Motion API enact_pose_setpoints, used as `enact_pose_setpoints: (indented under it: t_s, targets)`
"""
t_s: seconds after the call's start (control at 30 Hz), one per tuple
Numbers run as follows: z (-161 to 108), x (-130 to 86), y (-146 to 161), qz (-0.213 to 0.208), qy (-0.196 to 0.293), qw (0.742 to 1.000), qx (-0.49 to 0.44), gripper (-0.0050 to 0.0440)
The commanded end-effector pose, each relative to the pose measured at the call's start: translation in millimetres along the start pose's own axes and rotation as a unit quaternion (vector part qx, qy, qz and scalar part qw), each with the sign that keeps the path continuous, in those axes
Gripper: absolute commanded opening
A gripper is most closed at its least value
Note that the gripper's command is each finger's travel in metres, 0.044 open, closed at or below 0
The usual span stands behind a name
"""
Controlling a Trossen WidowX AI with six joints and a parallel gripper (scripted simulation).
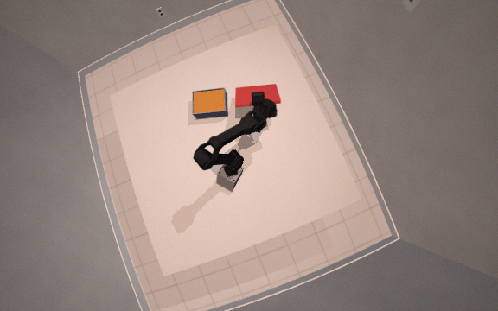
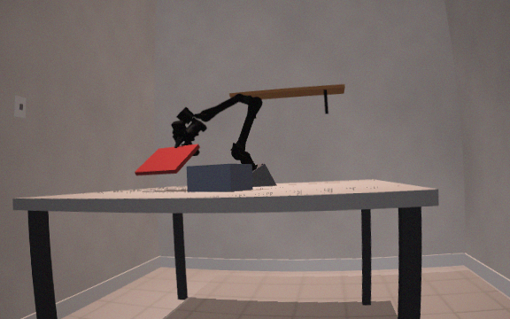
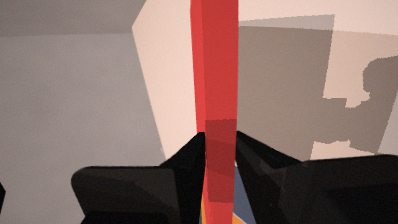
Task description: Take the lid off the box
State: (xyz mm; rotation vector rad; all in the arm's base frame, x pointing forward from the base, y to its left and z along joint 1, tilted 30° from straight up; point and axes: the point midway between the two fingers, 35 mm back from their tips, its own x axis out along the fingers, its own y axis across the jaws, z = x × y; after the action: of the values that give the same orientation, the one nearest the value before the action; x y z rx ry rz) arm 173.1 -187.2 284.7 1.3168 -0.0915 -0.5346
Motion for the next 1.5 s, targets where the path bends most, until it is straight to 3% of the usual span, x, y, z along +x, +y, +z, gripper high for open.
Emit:
enact_pose_setpoints:
  t_s: [0.0, 1.47]
  targets:
    - [0.0, 2.9, -2.3, 0.002, 0.0, 1.0, 0.001, -0.005]
    - [-0.1, 25.6, -29.2, 0.002, 0.0, 1.0, 0.001, -0.005]
